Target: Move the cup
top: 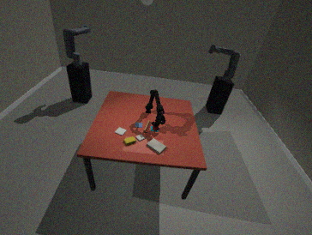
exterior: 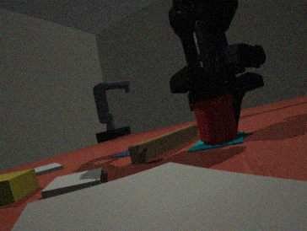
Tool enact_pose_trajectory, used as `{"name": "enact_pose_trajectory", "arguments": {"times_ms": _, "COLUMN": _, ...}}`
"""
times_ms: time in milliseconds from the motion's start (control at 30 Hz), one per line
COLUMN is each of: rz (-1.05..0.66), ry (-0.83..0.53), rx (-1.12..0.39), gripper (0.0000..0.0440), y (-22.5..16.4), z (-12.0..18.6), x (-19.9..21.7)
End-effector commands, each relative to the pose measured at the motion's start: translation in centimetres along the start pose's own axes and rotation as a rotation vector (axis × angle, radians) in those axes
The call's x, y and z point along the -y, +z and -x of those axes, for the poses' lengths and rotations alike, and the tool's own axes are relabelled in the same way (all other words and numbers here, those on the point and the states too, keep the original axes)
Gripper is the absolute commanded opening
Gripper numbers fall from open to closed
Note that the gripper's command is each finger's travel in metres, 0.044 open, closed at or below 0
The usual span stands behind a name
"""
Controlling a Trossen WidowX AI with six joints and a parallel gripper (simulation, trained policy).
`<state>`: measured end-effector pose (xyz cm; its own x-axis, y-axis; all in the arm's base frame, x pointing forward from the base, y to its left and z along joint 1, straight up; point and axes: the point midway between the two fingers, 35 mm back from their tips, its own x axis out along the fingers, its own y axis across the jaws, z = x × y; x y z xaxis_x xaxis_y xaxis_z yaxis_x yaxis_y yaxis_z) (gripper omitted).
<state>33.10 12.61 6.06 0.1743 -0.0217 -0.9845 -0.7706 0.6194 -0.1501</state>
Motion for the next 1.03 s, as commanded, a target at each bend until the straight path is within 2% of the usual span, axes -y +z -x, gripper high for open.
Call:
{"name": "enact_pose_trajectory", "arguments": {"times_ms": 0, "rz": -0.018, "ry": -0.005, "rx": 0.040, "gripper": 0.0122, "y": 0.4, "z": 0.7, "x": 0.3}}
{"name": "enact_pose_trajectory", "arguments": {"times_ms": 533, "rz": -0.022, "ry": 0.006, "rx": 0.123, "gripper": 0.0177, "y": -0.4, "z": 3.9, "x": -0.3}}
{"name": "enact_pose_trajectory", "arguments": {"times_ms": 900, "rz": -0.040, "ry": -0.015, "rx": 0.200, "gripper": 0.0241, "y": -0.7, "z": 6.9, "x": 0.0}}
{"name": "enact_pose_trajectory", "arguments": {"times_ms": 1000, "rz": -0.043, "ry": -0.029, "rx": 0.226, "gripper": 0.0274, "y": -0.6, "z": 7.9, "x": 0.3}}
